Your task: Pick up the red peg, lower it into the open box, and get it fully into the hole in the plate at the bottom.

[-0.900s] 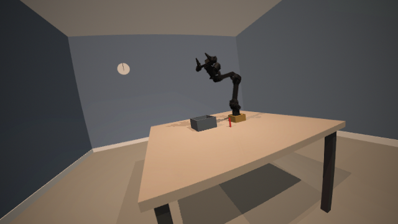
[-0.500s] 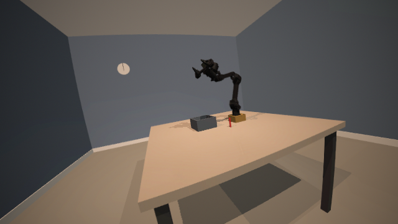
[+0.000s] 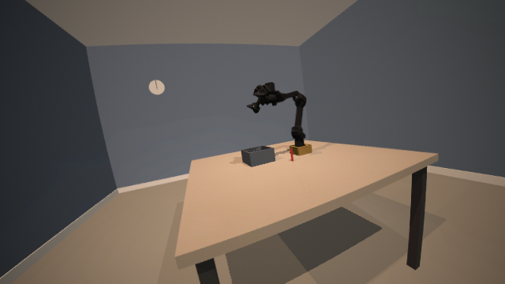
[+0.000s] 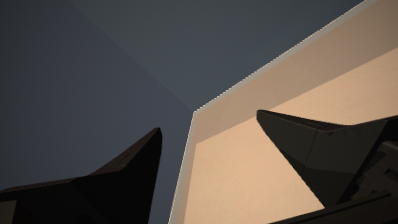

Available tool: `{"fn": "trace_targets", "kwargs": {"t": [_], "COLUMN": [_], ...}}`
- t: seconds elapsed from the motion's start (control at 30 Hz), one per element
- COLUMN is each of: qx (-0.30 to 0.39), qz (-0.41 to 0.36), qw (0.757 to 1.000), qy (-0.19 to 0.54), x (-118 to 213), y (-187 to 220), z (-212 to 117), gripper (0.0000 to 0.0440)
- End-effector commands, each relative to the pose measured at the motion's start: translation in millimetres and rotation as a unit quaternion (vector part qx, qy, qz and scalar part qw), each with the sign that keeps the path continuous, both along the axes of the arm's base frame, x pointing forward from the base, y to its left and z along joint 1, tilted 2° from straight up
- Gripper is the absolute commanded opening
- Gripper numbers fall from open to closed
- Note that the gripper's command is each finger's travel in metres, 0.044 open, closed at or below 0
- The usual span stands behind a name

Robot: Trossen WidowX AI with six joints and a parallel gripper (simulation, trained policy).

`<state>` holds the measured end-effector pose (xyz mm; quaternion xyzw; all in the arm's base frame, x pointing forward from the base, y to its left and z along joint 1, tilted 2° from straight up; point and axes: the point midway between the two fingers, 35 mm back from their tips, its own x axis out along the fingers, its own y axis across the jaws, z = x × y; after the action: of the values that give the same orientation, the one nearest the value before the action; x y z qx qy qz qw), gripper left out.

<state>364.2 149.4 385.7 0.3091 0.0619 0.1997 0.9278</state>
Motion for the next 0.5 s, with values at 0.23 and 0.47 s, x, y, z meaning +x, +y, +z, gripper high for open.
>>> {"fn": "trace_targets", "kwargs": {"t": [0.23, 0.47], "qx": [-0.035, -0.06], "qz": [-0.006, -0.013], "qw": [0.985, 0.957], "qy": [0.169, 0.284], "x": [-21, -46], "y": [6, 6], "z": [-69, -116], "gripper": [0.044, 0.044]}}
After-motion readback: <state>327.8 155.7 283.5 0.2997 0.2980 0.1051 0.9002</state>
